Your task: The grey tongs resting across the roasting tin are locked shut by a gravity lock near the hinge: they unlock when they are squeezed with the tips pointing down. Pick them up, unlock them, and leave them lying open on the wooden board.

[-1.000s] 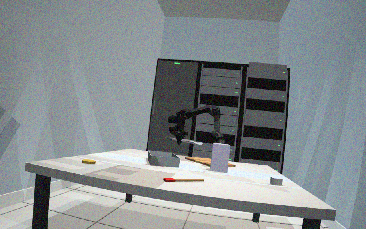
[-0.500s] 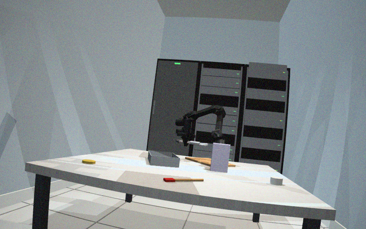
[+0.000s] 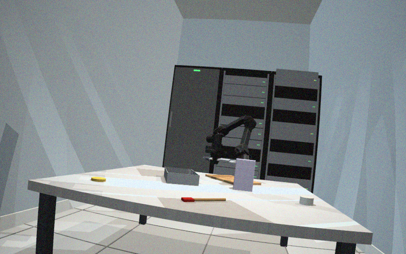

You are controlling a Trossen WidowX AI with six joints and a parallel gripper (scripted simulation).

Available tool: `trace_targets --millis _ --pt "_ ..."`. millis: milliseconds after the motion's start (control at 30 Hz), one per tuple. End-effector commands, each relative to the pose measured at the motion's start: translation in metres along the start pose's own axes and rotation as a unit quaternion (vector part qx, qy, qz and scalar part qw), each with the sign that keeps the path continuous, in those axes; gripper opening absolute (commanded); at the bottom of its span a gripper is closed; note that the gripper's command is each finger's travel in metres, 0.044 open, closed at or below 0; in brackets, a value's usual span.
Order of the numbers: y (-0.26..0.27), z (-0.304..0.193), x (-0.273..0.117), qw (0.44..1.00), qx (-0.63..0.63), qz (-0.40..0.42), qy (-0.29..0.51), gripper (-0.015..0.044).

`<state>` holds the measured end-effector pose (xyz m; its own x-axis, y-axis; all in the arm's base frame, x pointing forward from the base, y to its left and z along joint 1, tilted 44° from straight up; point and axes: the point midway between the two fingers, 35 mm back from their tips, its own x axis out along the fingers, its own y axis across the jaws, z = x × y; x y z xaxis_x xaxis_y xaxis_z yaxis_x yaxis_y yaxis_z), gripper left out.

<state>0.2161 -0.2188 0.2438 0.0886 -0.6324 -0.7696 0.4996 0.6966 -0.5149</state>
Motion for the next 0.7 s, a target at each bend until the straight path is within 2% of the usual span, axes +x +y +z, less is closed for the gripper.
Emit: trace_targets --millis 0,667 --pt "-0.013 -0.008 -0.003 1.0 0.016 0.003 -0.006 -0.015" --pt "-0.078 -0.066 -0.016 0.992 0.122 -0.014 -0.026 -0.015"
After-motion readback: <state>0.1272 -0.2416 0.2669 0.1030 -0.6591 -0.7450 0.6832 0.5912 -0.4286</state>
